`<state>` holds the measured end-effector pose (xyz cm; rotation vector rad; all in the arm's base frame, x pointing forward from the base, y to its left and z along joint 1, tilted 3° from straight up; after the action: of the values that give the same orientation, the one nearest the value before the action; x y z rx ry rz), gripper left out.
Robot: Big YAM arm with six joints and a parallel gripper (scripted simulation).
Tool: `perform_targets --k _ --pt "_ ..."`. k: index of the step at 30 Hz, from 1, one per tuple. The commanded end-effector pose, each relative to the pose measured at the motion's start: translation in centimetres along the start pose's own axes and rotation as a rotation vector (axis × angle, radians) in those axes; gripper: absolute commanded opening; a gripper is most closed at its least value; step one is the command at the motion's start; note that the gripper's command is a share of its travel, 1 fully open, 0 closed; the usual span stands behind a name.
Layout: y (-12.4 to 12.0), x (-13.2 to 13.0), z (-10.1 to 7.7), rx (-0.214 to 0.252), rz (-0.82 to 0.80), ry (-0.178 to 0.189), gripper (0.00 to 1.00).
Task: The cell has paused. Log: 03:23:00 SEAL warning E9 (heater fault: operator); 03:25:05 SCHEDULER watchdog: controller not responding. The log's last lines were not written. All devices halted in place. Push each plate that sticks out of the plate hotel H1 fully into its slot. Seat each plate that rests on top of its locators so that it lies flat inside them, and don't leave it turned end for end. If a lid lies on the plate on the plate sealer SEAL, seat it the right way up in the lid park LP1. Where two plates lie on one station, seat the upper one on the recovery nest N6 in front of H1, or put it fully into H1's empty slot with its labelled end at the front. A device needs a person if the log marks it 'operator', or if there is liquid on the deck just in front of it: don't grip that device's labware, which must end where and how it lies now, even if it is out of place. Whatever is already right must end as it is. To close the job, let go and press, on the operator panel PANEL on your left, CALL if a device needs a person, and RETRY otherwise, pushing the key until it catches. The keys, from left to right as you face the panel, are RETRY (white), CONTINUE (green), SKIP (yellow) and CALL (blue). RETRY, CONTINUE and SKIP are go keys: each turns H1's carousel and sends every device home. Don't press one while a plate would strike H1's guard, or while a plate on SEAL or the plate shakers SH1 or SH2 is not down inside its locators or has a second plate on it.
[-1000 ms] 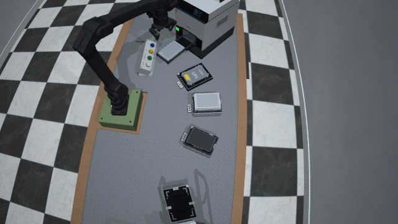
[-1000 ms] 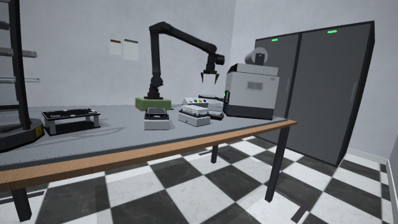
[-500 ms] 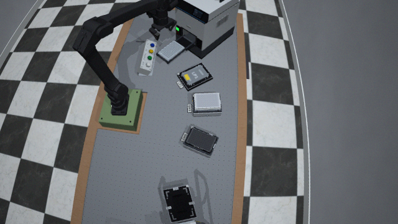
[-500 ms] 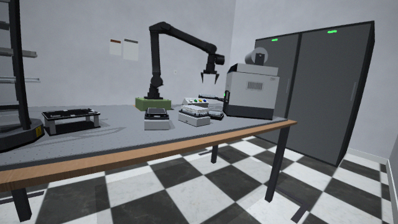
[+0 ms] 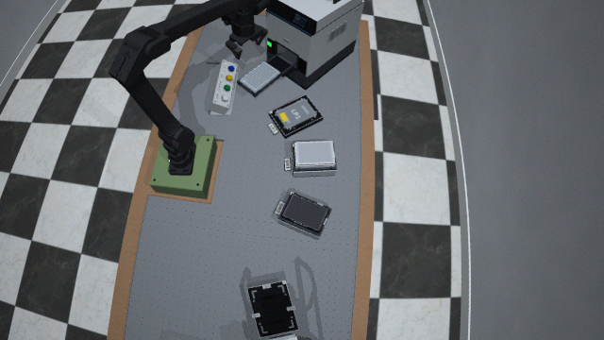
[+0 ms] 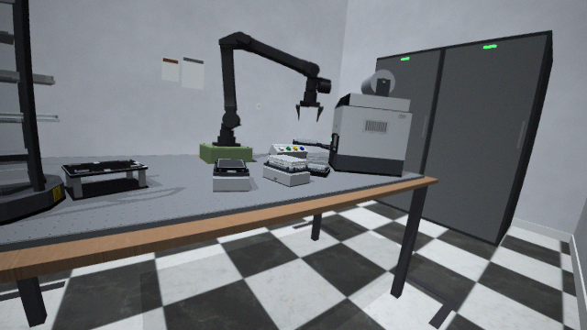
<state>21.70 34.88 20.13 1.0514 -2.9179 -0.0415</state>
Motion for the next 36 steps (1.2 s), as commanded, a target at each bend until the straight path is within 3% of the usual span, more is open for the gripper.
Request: perform_targets --k 1,8,22,25,26,36 --pt "0.4 -1.3 -4.3 -0.024 -0.011 -0.069 1.0" --pt "0.2 -1.4 -5.4 -0.022 -0.005 -0.062 1.0" --pt "0.0 -1.1 -9.4 -0.023 -0.004 -0.068 1.0" --pt "0.0 -1.1 -9.5 -0.022 -0.004 -0.065 1.0" --pt "0.1 -1.4 -9.1 -0.018 -0.002 -0.05 1.0" --pt "-0.1 -0.9 -12.5 -0.022 -0.004 -0.066 1.0"
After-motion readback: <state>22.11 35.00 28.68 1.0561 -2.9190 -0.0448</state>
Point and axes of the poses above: the point where the finger pads meet when closed, its own z axis out along the fingers, its own x axis across the jaws, y = z × x, the point moved 4 cm from there along -z, back along the fingers, and after that the axes turned 9 degrees about z, right-handed, at the moved point
